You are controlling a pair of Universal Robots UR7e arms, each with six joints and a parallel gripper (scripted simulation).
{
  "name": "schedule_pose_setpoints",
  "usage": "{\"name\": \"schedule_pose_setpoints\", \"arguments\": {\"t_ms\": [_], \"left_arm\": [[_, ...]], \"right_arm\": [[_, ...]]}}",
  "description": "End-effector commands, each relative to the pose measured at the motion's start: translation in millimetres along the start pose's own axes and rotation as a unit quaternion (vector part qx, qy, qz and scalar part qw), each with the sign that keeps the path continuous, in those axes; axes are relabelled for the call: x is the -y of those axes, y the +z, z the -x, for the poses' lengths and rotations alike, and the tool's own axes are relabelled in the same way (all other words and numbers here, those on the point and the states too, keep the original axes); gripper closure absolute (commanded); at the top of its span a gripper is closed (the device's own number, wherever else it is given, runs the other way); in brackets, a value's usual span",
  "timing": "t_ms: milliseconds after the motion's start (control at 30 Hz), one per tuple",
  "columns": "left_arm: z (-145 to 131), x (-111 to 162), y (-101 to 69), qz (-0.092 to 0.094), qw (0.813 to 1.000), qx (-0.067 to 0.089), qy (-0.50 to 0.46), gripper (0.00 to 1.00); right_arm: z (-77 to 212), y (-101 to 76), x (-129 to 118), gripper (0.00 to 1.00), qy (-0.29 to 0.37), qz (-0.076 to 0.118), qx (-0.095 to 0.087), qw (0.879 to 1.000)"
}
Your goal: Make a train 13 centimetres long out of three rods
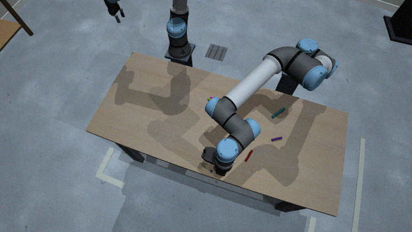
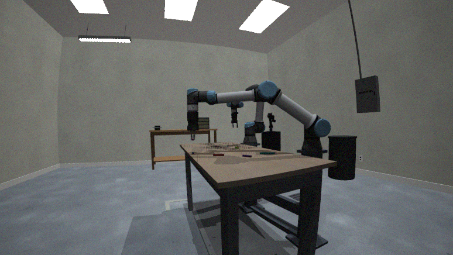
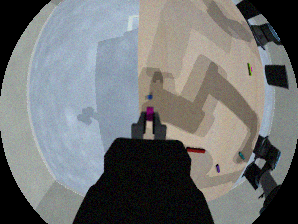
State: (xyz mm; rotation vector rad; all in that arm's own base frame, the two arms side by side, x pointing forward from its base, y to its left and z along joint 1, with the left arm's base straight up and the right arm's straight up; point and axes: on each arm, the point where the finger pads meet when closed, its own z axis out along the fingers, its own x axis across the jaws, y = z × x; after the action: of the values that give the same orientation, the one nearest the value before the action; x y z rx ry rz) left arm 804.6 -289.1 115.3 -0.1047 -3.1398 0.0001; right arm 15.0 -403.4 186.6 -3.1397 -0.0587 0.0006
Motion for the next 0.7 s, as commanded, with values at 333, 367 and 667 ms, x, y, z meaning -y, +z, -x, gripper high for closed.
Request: {"name": "schedule_pose_setpoints", "arguments": {"t_ms": [333, 367, 667], "left_arm": [[1.0, 0.3, 44.4, 0.0, 1.0, 0.001, 0.0, 0.76], [1.0, 0.3, 49.1, 0.0, 1.0, 0.001, 0.0, 0.76], [1.4, 0.4, 74.8, 0.0, 1.0, 0.001, 0.0, 0.76]], "right_arm": [[-0.1, -0.4, -0.3, 0.0, 0.0, 0.001, 0.0, 1.0], [-0.1, -0.4, -0.3, 0.0, 0.0, 0.001, 0.0, 1.0], [-0.1, -0.4, -0.3, 0.0, 0.0, 0.001, 0.0, 1.0]]}}
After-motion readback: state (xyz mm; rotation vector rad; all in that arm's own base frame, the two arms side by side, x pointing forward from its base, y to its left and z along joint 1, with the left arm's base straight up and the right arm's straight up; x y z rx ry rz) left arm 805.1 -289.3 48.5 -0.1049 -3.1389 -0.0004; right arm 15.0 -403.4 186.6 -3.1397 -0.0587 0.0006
